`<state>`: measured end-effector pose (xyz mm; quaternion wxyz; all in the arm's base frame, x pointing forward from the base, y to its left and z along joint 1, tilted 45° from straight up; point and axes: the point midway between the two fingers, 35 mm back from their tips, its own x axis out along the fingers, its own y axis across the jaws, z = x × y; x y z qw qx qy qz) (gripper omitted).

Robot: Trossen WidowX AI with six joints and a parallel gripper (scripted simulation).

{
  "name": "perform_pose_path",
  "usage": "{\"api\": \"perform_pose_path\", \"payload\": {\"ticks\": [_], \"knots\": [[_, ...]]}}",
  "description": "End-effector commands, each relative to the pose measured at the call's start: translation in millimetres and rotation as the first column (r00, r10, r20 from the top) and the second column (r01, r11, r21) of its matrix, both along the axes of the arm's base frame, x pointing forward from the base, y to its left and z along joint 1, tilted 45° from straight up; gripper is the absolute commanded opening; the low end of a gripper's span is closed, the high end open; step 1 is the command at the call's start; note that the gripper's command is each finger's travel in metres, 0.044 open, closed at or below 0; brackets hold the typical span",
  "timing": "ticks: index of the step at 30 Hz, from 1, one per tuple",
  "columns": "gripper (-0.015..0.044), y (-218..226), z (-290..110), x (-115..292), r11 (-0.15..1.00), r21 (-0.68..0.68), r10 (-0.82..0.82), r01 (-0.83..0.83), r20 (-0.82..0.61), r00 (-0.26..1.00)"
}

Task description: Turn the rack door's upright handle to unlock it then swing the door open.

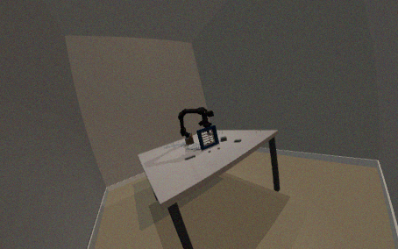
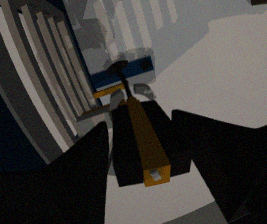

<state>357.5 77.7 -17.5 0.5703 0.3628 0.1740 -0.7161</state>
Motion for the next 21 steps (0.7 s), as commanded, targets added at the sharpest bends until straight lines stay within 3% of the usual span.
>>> {"api": "perform_pose_path", "payload": {"ticks": [1, 21], "knots": [[0.0215, 0.7, 0.4, 0.9, 1.0, -0.001, 0.0, 0.0, 0.008, 1.0], [0.0081, 0.7, 0.4, 0.9, 1.0, -0.001, 0.0, 0.0, 0.008, 1.0]]}}
